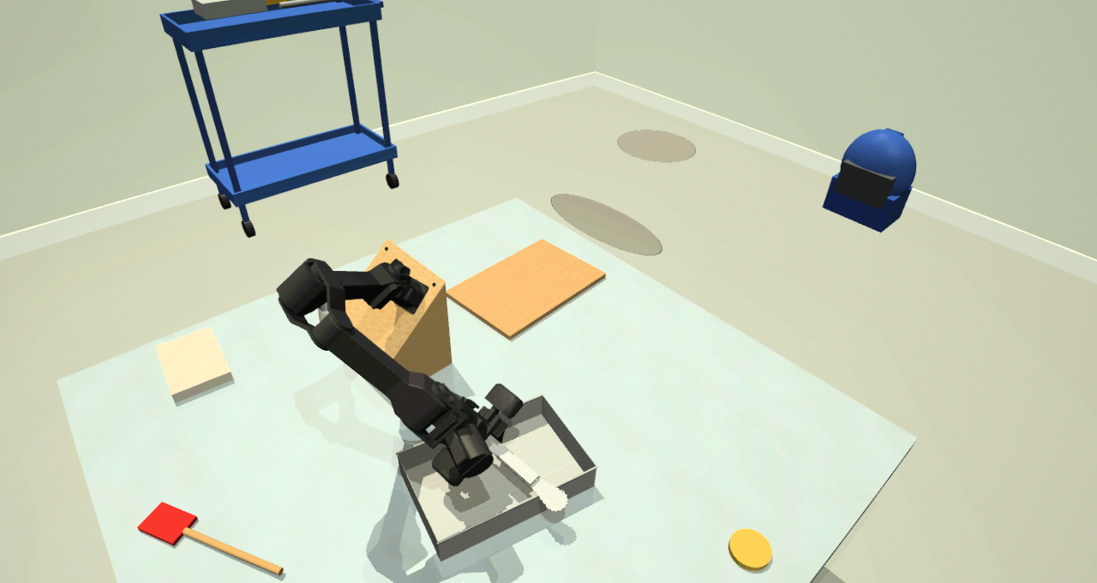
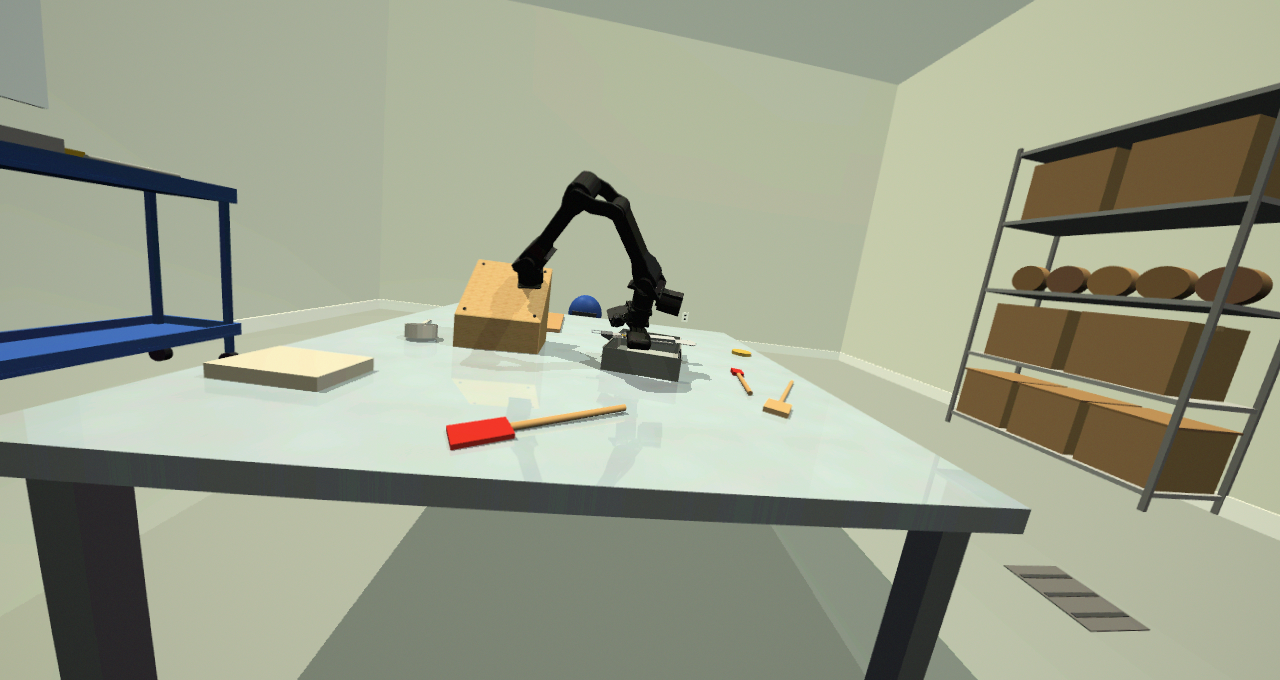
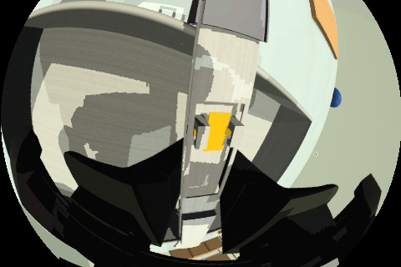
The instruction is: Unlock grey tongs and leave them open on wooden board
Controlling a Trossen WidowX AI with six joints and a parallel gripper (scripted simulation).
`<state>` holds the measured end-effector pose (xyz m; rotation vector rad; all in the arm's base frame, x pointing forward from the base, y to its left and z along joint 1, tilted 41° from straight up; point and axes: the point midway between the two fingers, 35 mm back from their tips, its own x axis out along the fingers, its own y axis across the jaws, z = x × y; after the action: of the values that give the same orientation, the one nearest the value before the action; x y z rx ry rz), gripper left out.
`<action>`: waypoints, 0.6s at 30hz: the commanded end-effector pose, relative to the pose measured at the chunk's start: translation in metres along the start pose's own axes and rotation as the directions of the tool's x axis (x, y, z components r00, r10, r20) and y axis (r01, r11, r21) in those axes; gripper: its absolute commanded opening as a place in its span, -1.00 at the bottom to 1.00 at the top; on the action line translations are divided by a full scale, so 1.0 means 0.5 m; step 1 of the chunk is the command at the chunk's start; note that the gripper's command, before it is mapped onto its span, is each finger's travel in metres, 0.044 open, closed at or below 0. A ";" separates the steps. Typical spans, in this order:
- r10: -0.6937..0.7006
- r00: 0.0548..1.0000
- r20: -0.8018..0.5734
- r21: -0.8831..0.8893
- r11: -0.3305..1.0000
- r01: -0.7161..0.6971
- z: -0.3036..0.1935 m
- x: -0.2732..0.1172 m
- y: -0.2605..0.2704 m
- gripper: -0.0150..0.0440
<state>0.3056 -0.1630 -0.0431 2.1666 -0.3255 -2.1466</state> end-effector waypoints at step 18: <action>-0.009 1.000 0.005 -0.004 1.000 0.009 -0.002 -0.133 -0.076 -1.00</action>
<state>0.3119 -0.1176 0.0082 2.1660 -0.3043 -2.1419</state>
